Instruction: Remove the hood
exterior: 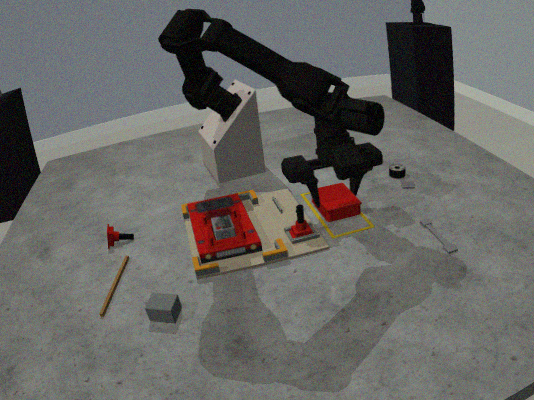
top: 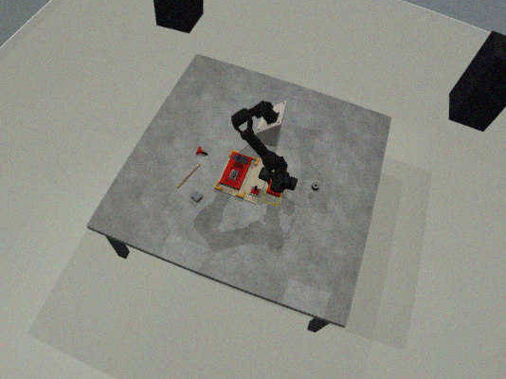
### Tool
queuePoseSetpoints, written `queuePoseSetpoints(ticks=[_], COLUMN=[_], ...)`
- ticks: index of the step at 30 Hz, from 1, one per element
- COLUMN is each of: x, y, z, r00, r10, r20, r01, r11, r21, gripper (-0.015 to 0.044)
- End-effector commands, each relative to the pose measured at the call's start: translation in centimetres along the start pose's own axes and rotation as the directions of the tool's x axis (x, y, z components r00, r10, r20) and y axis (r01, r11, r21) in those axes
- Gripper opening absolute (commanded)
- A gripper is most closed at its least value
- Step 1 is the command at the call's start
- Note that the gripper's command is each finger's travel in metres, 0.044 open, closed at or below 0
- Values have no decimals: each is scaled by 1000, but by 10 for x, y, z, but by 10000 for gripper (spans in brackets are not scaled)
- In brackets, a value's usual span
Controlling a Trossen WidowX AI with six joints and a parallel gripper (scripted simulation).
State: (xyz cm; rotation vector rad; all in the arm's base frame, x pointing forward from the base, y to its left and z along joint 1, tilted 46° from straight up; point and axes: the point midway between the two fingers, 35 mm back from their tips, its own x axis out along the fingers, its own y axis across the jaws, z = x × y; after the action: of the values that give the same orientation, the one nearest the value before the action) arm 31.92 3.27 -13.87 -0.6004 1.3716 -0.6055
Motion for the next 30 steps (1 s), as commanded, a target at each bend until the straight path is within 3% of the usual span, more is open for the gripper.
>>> queuePoseSetpoints(ticks=[1, 8, 24, 30], x=[3, 6, 4, -40], y=[-1, -1, 0, 2], z=[-1, -1, 0, 2], r00=[1000, 1000, 1000, 1000], r10=[-4, -5, 0, 3], r20=[0, 0, 0, -2], r01=[4, 5, 0, -3], r11=[1000, 1000, 1000, 1000], r21=[-6, -6, 0, -1], gripper=[0, 0, 420, 440])
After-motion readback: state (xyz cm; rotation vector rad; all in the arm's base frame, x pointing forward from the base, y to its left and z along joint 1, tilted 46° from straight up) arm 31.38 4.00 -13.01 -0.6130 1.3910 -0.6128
